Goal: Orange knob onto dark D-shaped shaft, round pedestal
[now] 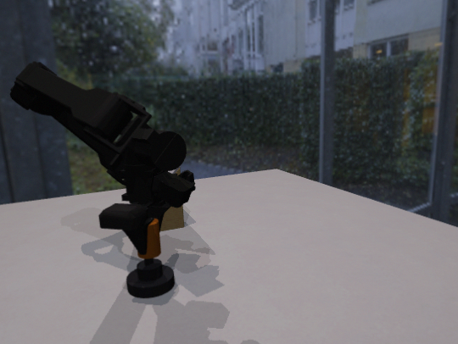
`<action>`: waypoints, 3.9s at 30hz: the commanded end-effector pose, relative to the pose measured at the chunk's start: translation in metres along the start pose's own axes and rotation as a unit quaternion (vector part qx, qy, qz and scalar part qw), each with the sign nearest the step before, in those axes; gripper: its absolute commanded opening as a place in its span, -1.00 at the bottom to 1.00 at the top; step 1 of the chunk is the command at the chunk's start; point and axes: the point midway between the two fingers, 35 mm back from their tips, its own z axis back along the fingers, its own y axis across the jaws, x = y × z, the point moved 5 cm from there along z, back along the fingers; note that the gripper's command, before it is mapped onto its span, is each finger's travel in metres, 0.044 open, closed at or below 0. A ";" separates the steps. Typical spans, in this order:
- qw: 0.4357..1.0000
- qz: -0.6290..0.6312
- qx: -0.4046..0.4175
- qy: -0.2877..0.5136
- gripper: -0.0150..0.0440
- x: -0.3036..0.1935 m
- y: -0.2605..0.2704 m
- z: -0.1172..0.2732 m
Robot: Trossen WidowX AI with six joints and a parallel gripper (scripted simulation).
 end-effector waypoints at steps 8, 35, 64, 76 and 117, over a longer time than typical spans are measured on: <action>1.000 -0.003 -0.002 -0.003 -0.49 0.000 -0.005 0.003; 0.998 0.059 -0.002 -0.002 -0.49 0.000 -0.002 0.004; 0.995 0.097 -0.002 -0.002 -0.49 -0.003 -0.001 -0.012; 0.996 0.092 -0.001 -0.003 -0.49 -0.002 -0.001 -0.018; 0.996 0.093 0.001 -0.005 1.00 0.000 -0.001 0.078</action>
